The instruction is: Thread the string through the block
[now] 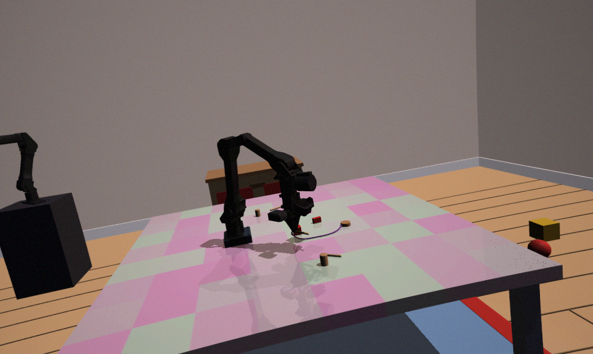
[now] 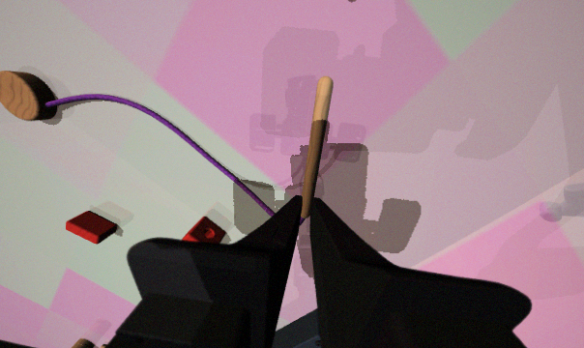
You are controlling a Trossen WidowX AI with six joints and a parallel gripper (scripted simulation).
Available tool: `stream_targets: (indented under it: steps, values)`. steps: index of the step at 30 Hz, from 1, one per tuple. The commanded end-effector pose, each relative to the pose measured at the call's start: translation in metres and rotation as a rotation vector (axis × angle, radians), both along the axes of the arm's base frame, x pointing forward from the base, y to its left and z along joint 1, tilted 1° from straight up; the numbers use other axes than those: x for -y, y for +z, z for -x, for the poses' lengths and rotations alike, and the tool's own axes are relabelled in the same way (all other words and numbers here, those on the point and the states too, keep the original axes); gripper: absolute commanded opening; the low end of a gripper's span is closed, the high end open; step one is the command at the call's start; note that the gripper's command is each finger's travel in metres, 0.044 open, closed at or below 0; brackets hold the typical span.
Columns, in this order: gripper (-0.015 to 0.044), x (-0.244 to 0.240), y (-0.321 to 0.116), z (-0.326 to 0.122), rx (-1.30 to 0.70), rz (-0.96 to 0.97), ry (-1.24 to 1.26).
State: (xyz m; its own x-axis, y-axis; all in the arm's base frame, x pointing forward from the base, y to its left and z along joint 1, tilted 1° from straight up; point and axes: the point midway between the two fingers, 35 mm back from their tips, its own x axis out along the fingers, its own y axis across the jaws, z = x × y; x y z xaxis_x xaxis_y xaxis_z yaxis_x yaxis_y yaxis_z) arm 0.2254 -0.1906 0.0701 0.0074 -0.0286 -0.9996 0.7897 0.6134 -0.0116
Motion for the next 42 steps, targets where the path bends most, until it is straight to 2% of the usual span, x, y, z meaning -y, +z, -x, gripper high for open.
stream_targets:
  steps: [1, 42]
  values:
    - [0.0000, 0.001, 0.002, -0.005, -0.001, 0.005, 0.150]
    - [0.0000, 0.000, 0.001, -0.044, -0.047, 0.022, 1.661]
